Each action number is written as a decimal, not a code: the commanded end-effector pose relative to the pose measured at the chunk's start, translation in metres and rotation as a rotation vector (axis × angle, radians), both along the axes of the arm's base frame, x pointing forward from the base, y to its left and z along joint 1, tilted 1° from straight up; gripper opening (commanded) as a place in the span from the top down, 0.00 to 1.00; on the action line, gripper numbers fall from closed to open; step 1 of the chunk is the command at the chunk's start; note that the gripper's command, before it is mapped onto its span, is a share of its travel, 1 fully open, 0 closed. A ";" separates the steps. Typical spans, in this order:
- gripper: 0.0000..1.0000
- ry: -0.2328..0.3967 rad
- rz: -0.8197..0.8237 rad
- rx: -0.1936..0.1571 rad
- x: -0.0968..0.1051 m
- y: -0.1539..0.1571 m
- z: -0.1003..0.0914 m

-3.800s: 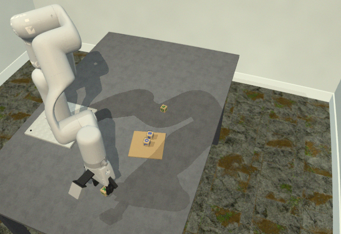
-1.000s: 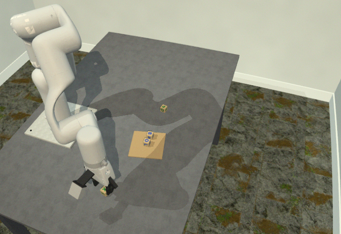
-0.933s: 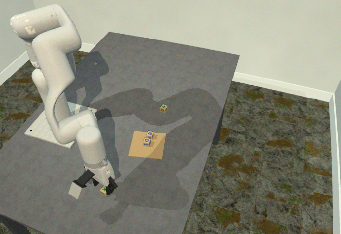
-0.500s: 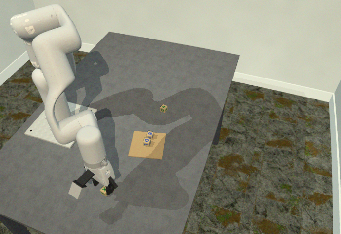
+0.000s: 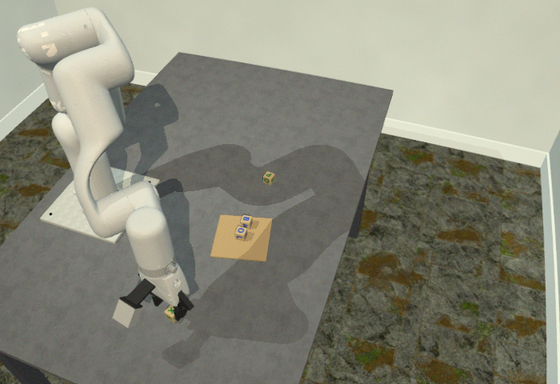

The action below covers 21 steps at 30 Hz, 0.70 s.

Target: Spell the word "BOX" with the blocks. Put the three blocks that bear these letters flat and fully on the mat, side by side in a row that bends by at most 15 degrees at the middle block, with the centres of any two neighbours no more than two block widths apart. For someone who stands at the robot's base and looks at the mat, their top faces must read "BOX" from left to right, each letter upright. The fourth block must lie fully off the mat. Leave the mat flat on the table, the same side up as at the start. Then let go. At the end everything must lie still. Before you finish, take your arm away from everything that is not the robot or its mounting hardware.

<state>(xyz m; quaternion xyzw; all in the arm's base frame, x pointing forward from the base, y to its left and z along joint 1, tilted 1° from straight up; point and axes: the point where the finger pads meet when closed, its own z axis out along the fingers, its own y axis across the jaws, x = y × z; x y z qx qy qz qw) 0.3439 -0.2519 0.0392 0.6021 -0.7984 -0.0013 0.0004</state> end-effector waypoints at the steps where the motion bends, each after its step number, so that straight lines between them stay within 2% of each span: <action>1: 0.37 -0.003 0.000 -0.002 0.001 -0.001 -0.003; 13: 0.37 -0.003 0.000 -0.002 0.001 0.000 -0.022; 21: 0.37 -0.003 0.000 -0.002 0.001 0.000 -0.026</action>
